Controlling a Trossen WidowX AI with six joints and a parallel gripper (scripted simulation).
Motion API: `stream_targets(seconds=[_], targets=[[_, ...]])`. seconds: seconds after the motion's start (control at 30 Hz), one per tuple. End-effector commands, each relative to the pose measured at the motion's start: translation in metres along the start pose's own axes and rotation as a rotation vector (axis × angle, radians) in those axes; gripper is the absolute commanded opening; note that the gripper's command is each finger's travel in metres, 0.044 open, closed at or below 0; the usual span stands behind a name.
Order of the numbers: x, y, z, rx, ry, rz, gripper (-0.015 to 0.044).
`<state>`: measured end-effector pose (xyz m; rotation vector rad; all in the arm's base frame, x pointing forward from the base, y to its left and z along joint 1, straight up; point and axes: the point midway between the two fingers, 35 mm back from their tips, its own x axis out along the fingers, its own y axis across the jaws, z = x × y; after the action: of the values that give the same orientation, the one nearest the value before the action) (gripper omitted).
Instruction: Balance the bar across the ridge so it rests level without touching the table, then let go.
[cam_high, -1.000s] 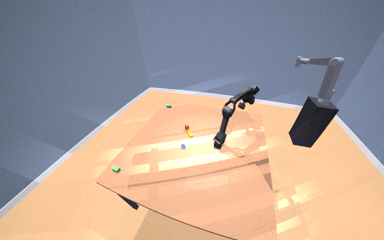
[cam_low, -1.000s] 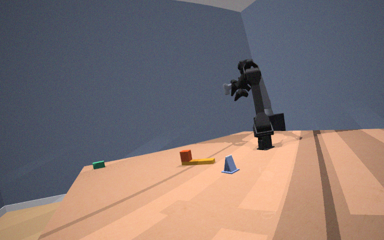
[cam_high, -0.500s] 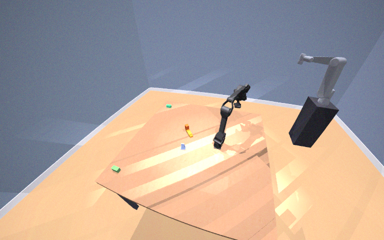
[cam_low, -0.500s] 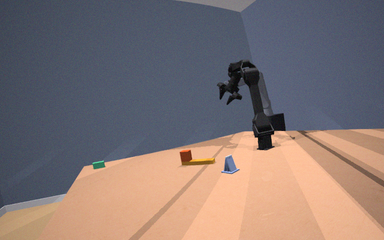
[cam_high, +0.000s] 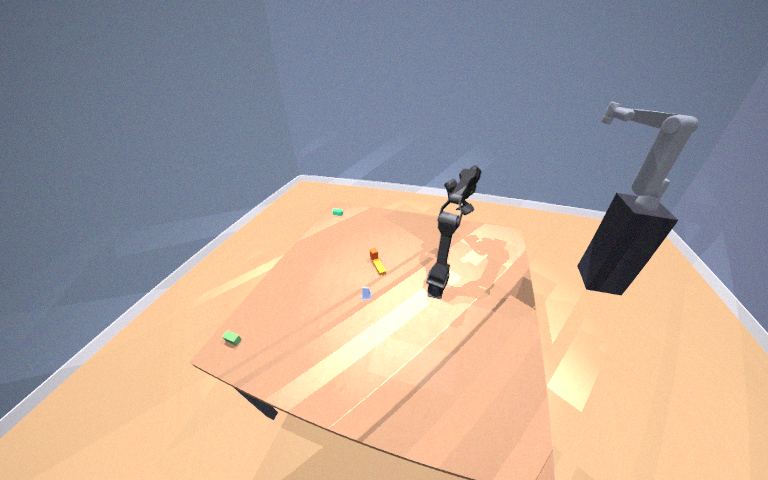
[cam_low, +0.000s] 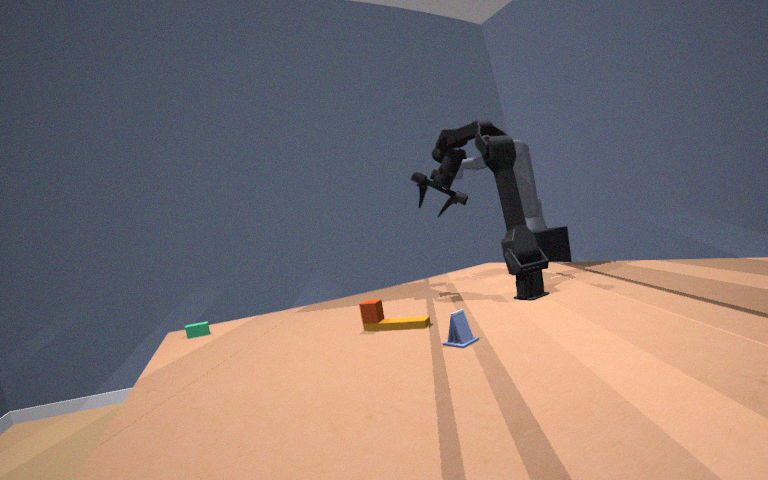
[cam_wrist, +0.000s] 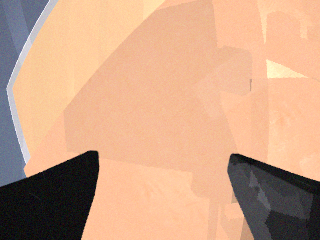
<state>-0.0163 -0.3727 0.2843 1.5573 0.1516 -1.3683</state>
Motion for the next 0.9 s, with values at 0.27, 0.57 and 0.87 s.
stream_targets(seconds=[0.27,0.57,0.87], targets=[[0.026,0.025,-0.041,-0.439,0.074,-0.027,0.0315],[0.044,0.042,-0.078,-0.803,0.143,-0.026,0.0315],[0.060,0.055,-0.115,-1.164,0.228,-0.008,0.0315]])
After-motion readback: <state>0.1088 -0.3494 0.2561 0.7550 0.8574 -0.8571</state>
